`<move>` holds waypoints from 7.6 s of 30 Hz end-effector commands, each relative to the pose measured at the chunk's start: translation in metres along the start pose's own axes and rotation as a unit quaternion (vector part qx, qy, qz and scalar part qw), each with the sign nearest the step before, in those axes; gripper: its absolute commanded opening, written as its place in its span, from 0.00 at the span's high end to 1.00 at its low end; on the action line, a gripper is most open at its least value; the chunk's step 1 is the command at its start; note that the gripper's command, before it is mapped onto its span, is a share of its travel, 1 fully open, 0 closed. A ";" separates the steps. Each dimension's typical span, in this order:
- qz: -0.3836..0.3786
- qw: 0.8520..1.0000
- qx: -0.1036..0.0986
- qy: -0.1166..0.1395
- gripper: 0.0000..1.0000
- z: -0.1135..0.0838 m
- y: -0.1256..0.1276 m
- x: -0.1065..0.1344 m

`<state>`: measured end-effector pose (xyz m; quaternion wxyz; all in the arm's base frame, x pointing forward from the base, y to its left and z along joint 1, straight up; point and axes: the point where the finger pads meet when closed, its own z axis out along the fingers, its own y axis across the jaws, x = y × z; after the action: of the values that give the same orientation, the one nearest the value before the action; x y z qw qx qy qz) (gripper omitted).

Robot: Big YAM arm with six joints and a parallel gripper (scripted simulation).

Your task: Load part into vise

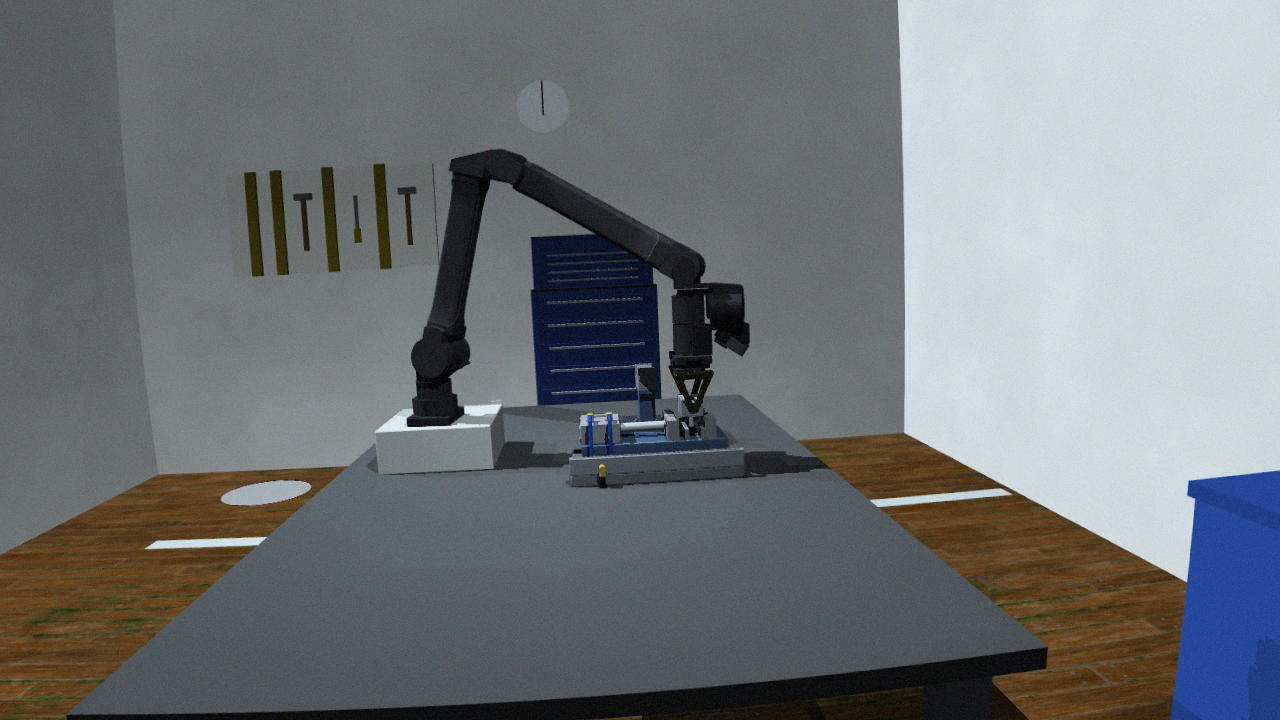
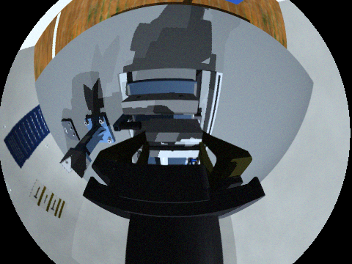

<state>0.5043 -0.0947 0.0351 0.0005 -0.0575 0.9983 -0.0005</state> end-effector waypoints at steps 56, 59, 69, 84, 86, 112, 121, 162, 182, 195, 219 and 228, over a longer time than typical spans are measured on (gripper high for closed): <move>0.004 1.000 0.002 -0.004 1.00 0.019 -0.002 -0.006; 0.004 1.000 0.001 -0.002 1.00 0.021 -0.001 -0.003; 0.004 1.000 0.003 -0.008 1.00 0.019 -0.003 -0.009; 0.004 1.000 0.003 -0.005 1.00 0.022 -0.002 -0.005; 0.004 1.000 0.002 -0.004 1.00 0.023 -0.001 -0.005; 0.004 1.000 0.002 -0.003 1.00 0.024 -0.001 -0.004; 0.004 1.000 0.002 -0.003 1.00 0.024 -0.001 -0.004; 0.002 1.000 0.006 -0.018 1.00 0.012 -0.003 -0.021; 0.001 1.000 0.007 -0.020 1.00 0.010 -0.002 -0.023; 0.001 1.000 0.007 -0.020 1.00 0.010 -0.002 -0.023; 0.001 1.000 0.007 -0.020 1.00 0.010 -0.002 -0.023; 0.001 1.000 0.007 -0.019 1.00 0.010 -0.002 -0.025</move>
<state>0.5044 -0.0947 0.0140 -0.0005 -0.0575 0.9983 -0.0002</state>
